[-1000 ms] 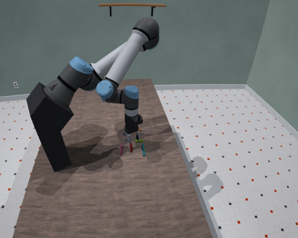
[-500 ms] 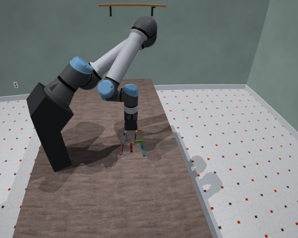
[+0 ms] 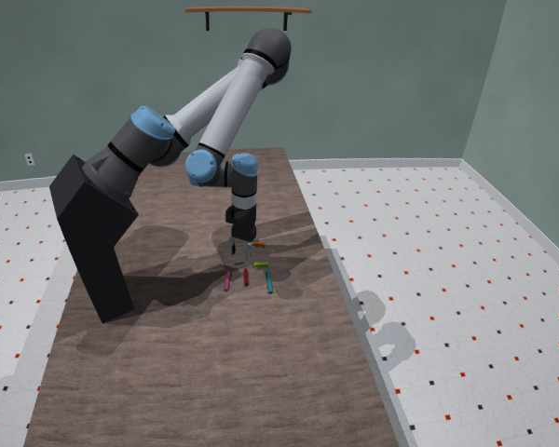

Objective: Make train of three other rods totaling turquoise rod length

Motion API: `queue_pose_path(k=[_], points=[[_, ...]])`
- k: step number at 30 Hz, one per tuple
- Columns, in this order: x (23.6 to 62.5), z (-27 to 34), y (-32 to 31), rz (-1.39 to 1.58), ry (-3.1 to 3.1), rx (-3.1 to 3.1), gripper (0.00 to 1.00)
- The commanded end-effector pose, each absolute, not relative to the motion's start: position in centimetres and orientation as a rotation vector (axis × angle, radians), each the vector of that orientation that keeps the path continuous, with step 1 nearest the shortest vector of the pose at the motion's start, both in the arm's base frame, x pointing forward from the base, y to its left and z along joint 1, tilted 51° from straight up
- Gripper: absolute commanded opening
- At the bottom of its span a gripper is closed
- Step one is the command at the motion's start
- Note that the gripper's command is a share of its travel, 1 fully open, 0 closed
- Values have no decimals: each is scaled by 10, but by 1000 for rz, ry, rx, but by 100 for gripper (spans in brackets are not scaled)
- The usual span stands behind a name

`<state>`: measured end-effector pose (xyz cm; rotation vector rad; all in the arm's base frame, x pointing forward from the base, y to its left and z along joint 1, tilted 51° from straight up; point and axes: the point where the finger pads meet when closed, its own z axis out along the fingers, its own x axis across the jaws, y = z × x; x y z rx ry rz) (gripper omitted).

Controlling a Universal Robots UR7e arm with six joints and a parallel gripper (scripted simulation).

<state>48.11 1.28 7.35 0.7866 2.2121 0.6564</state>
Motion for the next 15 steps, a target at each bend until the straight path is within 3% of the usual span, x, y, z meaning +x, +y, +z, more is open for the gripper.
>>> queue_pose_path(k=[1, 15], points=[[478, 75, 24, 719, 2155, 985, 100], [471, 81, 53, 911, 1964, 1450, 100]])
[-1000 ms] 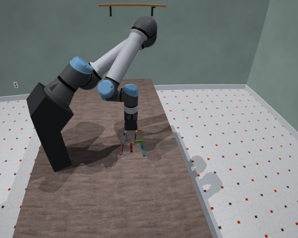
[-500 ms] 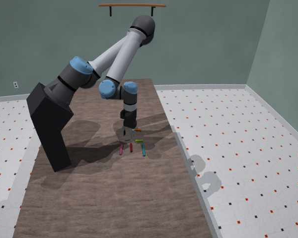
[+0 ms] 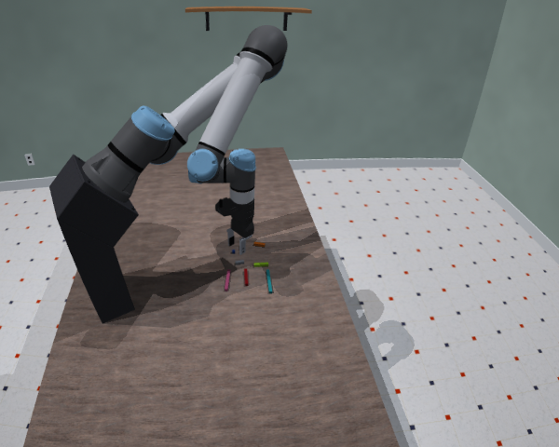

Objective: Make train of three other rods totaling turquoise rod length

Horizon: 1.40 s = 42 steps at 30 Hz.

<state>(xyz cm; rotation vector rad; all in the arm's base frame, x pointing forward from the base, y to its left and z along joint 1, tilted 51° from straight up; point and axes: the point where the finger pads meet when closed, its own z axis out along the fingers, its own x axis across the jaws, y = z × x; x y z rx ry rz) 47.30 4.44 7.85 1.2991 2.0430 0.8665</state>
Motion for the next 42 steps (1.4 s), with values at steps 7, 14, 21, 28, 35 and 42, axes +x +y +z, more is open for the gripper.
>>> queue_pose_path(k=[7, 14, 21, 28, 35, 42], points=[[468, 85, 67, 990, 1854, 1645, 100], [466, 88, 77, 1052, 1752, 1800, 100], [465, 91, 86, 1103, 1656, 1928, 100], [464, 93, 91, 1126, 1608, 1987, 100], [464, 94, 94, 1143, 1572, 2030, 100], [464, 95, 94, 1146, 1563, 2040, 100]])
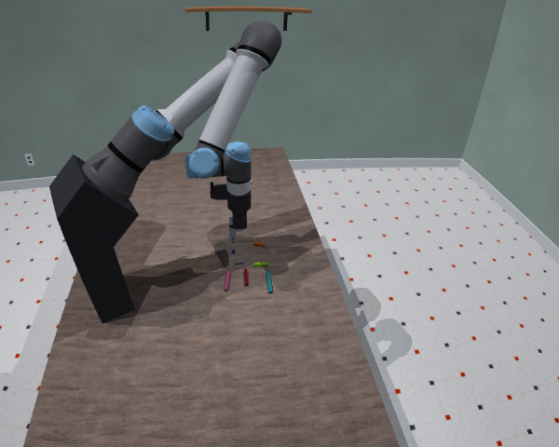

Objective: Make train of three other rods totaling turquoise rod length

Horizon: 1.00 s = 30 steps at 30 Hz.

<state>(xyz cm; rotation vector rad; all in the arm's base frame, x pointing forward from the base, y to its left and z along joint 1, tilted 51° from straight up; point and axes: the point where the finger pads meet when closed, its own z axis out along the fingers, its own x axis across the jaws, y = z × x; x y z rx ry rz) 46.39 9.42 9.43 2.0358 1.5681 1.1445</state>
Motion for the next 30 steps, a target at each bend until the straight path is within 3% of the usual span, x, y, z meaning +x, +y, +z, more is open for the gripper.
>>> queue_pose_path(k=[1, 5, 6, 30], points=[[464, 95, 95, 1147, 1563, 2040, 100], [464, 95, 95, 1147, 1562, 2041, 100], [464, 95, 95, 1147, 1562, 2041, 54], [464, 95, 95, 1147, 1562, 2041, 54]])
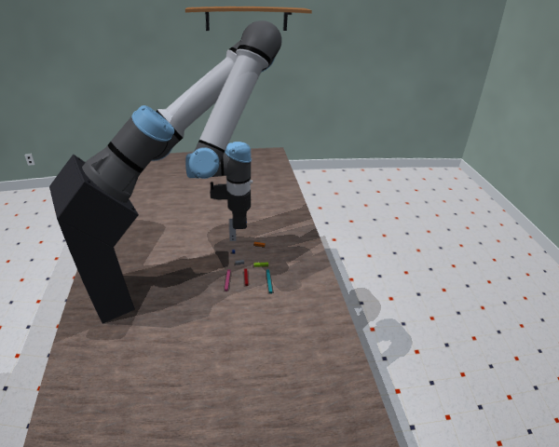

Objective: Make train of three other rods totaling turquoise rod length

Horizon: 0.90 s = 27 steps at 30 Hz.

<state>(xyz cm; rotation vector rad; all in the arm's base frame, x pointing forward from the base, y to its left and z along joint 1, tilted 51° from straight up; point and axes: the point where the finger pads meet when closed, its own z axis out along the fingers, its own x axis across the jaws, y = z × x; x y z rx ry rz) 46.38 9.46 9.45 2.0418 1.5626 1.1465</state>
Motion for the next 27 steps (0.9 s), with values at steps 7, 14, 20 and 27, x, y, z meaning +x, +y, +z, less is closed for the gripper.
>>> queue_pose_path(k=[7, 14, 20, 27], points=[[464, 95, 95, 1147, 1562, 2041, 54], [464, 95, 95, 1147, 1562, 2041, 54], [465, 94, 95, 1147, 1562, 2041, 54], [468, 91, 96, 1146, 1562, 2041, 54]])
